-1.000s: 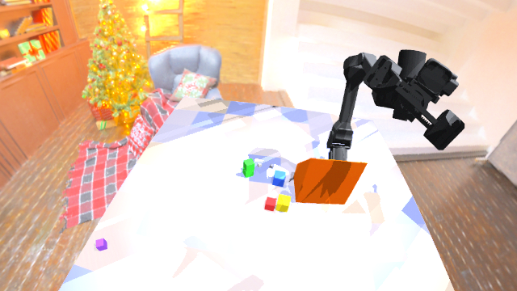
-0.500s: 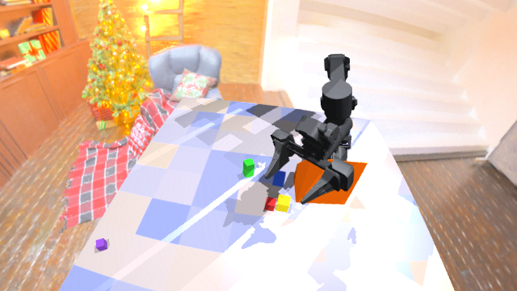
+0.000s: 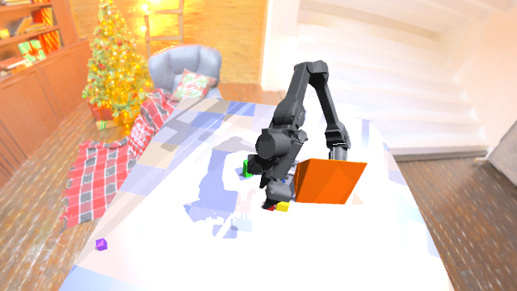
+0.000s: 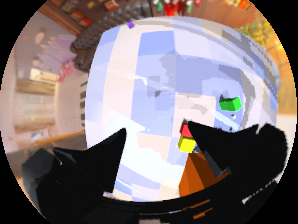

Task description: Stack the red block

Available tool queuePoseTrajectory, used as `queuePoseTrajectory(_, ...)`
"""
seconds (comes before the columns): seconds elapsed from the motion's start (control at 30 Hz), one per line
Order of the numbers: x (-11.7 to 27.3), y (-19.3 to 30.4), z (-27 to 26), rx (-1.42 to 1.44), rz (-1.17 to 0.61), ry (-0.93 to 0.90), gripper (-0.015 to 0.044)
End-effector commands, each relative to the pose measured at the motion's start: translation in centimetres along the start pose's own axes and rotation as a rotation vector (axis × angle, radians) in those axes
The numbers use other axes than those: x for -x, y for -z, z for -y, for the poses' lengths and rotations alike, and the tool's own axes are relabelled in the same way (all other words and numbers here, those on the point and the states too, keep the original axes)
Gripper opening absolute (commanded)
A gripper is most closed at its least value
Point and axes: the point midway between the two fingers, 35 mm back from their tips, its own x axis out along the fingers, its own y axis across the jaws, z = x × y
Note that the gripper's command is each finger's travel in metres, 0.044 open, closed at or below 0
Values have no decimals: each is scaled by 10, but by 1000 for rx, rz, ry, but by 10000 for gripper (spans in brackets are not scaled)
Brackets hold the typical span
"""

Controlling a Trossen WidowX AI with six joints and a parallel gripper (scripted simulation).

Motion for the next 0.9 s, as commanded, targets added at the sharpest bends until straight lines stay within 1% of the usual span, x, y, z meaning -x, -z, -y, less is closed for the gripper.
queuePoseTrajectory(0.0, -18, 20, 37, -112, -128, 113, 440)
queuePoseTrajectory(0.17, -31, 47, 83, -260, -283, 264, 440)
queuePoseTrajectory(0.4, -31, 50, 86, -265, -289, 270, 440)
queuePoseTrajectory(0.5, -43, 54, 89, -265, -289, 269, 440)
queuePoseTrajectory(0.67, -75, 67, 98, -265, -288, 273, 440)
queuePoseTrajectory(0.87, -78, 69, 99, -265, -289, 273, 440)
